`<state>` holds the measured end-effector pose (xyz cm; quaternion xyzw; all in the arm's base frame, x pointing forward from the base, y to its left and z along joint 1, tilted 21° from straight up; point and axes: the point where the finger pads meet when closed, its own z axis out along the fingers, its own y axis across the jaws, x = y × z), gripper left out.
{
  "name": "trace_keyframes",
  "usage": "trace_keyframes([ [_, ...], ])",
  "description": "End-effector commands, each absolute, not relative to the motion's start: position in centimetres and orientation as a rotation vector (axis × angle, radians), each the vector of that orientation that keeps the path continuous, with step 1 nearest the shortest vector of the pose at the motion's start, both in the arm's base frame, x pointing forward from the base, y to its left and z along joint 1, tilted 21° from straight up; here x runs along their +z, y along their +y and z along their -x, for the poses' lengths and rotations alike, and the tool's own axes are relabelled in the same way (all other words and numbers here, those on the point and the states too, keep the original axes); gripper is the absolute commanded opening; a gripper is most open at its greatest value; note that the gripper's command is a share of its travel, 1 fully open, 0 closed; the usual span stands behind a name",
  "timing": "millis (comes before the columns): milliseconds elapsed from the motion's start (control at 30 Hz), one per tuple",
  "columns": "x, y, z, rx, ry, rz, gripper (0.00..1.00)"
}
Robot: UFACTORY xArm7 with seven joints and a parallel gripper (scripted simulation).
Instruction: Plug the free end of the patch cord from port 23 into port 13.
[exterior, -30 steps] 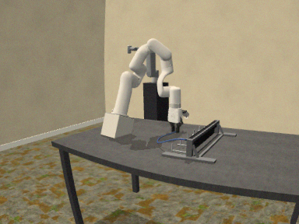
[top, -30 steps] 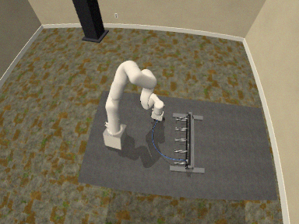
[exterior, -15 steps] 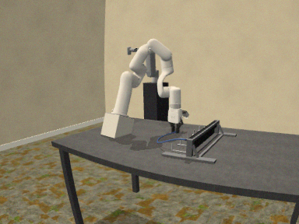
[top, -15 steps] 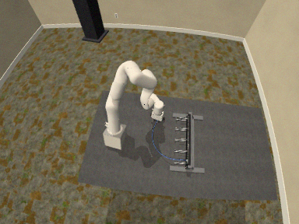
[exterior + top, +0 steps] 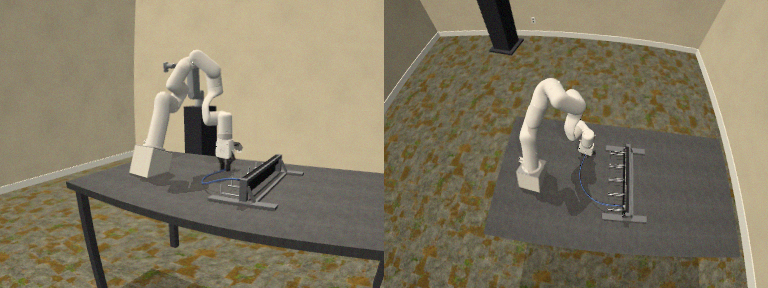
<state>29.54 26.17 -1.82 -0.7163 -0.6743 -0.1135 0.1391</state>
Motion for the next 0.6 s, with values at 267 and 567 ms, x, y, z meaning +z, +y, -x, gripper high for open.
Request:
trace_keyframes([
  [267,-1.75,26.18,-29.64,-0.331,-1.949,2.071,0.00],
  [567,-1.76,26.18,-29.62,-0.330,-1.949,2.071,0.00],
])
